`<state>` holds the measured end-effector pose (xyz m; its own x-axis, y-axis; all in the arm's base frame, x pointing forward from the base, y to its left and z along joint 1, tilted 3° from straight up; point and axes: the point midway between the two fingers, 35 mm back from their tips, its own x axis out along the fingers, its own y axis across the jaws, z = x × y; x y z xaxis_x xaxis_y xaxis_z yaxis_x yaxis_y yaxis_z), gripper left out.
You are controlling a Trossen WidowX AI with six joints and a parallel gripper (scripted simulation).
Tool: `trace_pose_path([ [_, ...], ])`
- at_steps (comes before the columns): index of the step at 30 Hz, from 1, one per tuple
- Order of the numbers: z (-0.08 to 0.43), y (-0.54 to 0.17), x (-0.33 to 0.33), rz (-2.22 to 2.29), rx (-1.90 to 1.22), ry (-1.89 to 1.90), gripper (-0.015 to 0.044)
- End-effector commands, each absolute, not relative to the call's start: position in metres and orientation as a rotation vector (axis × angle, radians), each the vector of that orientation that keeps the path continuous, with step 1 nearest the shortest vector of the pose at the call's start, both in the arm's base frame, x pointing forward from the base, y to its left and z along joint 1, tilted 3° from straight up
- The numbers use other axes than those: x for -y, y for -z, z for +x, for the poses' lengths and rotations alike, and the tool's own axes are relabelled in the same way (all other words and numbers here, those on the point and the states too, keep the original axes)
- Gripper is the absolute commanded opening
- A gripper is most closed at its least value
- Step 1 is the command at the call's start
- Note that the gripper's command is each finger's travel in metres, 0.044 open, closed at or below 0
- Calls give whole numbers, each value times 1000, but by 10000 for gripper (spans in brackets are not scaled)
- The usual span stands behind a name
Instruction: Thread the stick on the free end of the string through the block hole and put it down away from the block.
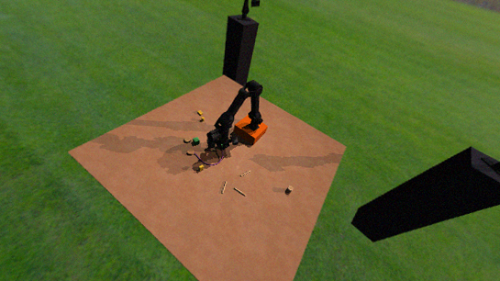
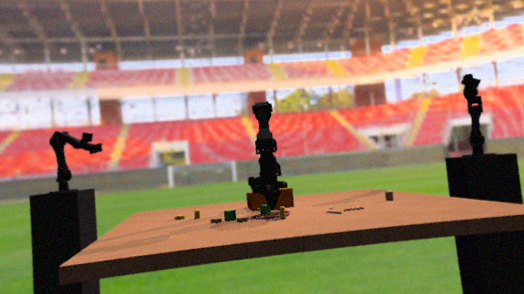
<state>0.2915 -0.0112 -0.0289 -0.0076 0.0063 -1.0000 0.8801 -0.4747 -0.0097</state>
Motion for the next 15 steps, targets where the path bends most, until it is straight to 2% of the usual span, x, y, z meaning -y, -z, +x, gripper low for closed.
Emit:
trace_pose_path([
  [1,289,28,16,1561,-940,1566,0],
  [2,289,28,15,1561,-940,1567,0],
  [7,290,29,13,1564,-943,1570,125],
  [11,292,19,13,1564,-942,1569,125],
  [15,294,-41,12,1564,-942,1568,125],
])
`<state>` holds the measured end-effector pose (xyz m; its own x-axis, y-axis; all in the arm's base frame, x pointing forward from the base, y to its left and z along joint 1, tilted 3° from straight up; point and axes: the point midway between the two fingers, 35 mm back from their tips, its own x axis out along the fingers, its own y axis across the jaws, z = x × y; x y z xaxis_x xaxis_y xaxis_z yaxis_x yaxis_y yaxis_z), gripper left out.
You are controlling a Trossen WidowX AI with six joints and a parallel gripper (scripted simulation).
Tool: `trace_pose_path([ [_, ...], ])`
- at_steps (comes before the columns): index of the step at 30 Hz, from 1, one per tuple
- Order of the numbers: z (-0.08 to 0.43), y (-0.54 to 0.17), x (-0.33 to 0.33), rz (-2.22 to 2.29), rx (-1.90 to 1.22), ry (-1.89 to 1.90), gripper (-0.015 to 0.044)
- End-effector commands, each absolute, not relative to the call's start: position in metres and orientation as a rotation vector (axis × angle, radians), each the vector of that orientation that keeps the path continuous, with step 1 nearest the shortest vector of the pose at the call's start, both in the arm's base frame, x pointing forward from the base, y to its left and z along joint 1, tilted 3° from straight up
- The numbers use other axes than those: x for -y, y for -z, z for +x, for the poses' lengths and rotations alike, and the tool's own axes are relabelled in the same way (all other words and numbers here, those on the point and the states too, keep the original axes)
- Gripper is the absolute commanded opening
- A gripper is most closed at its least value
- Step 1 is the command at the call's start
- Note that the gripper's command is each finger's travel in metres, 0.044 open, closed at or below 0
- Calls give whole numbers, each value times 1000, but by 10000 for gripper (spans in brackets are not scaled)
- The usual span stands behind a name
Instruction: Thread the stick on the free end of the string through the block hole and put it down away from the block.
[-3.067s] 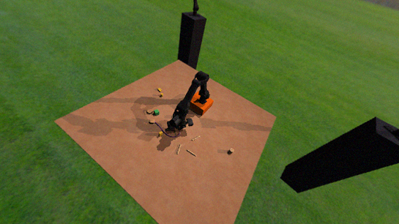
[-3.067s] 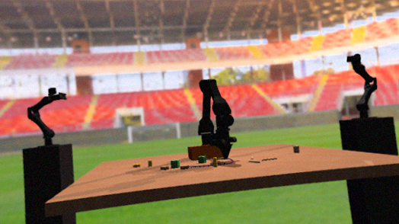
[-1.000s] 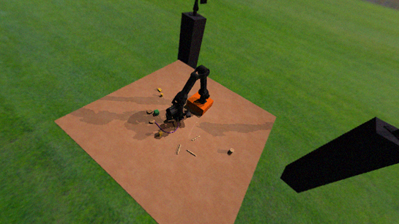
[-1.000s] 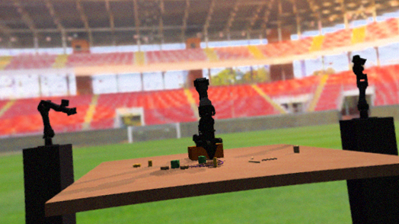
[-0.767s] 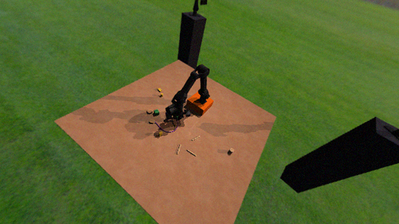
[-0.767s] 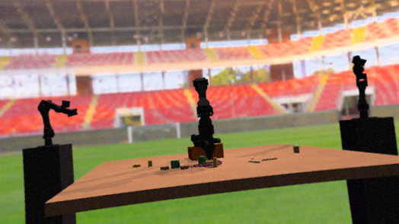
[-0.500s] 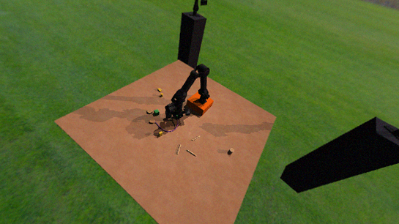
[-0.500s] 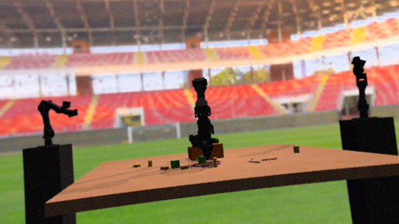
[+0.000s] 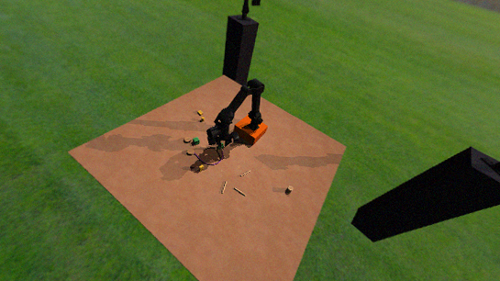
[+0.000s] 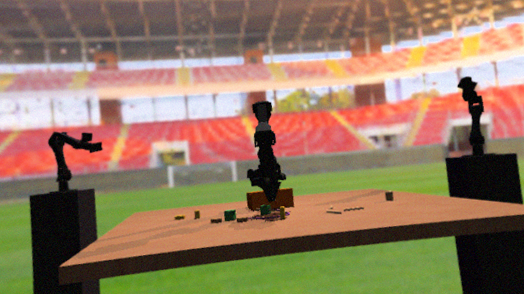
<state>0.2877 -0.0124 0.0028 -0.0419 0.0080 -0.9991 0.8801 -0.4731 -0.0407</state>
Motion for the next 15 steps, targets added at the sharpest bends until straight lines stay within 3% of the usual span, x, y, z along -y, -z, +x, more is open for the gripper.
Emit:
trace_pose_path([
  [1,293,-49,12,1564,-942,1568,125],
  [9,297,-52,13,1533,-969,1502,125],
  [15,292,-51,22,1134,-1250,1110,125],
])
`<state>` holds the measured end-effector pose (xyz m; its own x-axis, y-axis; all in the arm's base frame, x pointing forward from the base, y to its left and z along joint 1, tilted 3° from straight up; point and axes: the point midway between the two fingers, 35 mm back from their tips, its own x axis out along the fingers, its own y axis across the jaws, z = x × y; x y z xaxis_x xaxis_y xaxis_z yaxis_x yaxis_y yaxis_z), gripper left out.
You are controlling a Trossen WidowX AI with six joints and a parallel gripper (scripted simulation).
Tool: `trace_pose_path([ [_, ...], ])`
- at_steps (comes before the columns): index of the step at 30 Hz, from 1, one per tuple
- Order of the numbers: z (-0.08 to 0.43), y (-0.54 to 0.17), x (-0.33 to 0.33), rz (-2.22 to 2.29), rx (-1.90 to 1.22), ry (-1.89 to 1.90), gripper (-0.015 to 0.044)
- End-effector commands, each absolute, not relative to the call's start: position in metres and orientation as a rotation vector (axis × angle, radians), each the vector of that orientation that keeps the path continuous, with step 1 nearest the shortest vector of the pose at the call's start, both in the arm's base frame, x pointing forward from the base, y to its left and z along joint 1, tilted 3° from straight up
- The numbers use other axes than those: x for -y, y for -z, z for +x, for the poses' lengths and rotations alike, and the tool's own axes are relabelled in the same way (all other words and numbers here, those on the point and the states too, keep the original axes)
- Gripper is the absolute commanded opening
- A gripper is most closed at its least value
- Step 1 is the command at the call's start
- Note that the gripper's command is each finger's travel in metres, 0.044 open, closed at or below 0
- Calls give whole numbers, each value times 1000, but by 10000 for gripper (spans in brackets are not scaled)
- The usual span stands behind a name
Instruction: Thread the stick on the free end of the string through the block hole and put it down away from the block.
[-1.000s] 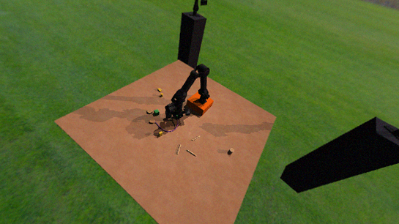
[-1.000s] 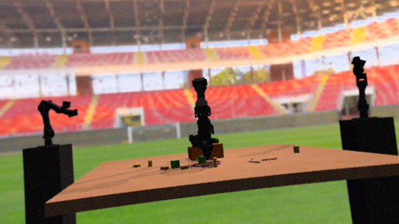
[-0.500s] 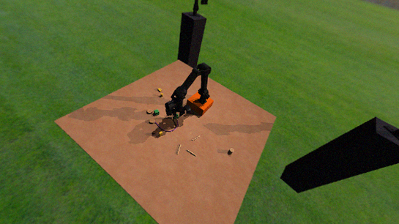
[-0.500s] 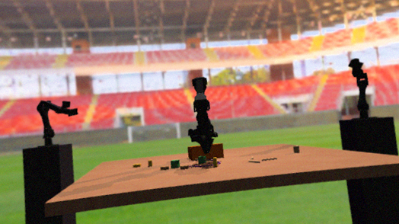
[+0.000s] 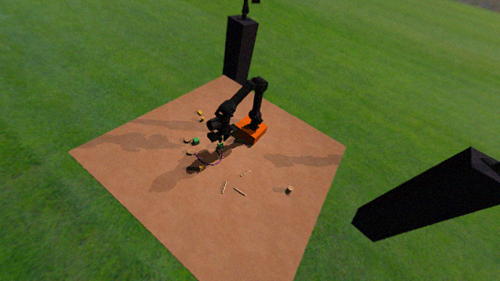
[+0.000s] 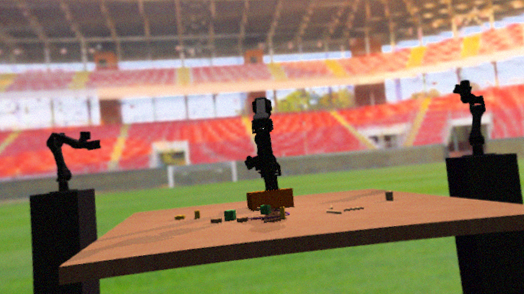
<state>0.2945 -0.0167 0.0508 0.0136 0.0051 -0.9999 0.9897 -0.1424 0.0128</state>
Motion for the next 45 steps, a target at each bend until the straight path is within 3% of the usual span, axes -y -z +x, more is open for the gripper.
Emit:
trace_pose_path([
  [1,292,-51,23,1063,-1289,1041,125],
  [14,280,-51,43,102,-1566,122,125],
  [33,267,-50,62,-847,-1436,-826,125],
  [45,267,-50,62,-887,-1421,-867,125],
])
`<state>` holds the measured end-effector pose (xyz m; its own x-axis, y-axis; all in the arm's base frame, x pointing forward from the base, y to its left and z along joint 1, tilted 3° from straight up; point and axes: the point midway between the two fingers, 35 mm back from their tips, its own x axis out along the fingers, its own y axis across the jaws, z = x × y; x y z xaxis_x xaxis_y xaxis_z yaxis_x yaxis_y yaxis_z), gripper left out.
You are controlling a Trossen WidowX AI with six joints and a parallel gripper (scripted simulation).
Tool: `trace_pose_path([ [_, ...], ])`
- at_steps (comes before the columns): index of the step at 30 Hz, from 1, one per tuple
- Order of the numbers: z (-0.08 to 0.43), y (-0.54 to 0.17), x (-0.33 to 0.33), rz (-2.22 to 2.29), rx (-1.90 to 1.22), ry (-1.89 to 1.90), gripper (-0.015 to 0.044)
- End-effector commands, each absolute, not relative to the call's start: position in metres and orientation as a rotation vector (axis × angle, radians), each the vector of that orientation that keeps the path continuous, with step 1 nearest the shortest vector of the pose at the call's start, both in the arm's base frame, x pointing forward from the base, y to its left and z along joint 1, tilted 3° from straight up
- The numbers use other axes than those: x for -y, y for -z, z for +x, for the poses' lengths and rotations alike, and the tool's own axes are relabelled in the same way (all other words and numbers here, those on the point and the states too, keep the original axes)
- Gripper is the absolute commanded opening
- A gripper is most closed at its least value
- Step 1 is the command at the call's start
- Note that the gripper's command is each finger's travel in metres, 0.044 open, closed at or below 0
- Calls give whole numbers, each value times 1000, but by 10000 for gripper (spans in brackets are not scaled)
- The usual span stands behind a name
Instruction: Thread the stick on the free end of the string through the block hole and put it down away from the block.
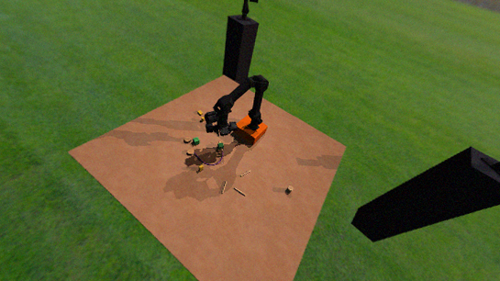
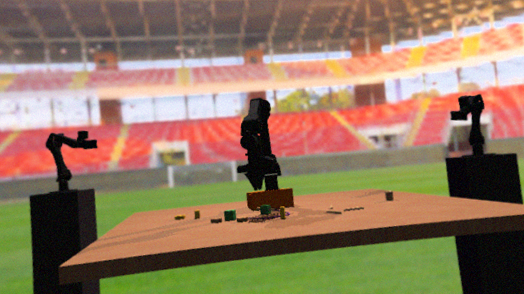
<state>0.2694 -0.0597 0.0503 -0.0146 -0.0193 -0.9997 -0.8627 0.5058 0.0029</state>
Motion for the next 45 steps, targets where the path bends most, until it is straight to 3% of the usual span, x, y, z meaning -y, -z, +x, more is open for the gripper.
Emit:
trace_pose_path([
  [1,267,-50,62,-887,-1421,-867,125],
  [45,267,14,64,-887,-1421,-867,125],
])
